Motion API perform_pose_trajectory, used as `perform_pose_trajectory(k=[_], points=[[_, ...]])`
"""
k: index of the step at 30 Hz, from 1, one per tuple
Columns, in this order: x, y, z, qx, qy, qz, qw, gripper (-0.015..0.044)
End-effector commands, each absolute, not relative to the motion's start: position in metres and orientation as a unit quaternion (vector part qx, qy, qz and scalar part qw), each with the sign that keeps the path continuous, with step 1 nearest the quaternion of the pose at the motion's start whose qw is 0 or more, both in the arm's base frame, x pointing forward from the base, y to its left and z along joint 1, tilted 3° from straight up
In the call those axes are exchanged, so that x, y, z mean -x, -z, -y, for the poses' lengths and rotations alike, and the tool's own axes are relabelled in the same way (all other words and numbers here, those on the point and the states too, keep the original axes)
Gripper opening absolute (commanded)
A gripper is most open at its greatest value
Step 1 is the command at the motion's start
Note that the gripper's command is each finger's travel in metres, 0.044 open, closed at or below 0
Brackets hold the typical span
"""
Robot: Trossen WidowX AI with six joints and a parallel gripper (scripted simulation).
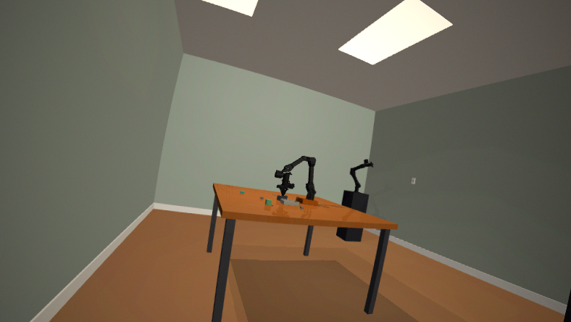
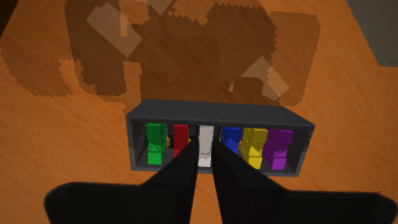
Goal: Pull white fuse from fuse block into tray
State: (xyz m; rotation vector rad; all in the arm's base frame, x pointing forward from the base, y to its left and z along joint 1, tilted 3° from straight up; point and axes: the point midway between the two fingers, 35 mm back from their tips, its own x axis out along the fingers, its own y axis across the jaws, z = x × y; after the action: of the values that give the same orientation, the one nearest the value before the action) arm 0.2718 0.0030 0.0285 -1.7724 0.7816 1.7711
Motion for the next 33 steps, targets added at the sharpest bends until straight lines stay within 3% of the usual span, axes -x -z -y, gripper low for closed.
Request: perform_pose_trajectory(k=[1,4,33], points=[[-0.272,-0.029,-0.003,0.653,-0.652,-0.288,0.256,0.0021],[-0.272,-0.029,-0.003,0.653,-0.652,-0.288,0.256,0.0001],[-0.273,-0.04,-0.004,0.653,-0.653,-0.287,0.256,0.0]])
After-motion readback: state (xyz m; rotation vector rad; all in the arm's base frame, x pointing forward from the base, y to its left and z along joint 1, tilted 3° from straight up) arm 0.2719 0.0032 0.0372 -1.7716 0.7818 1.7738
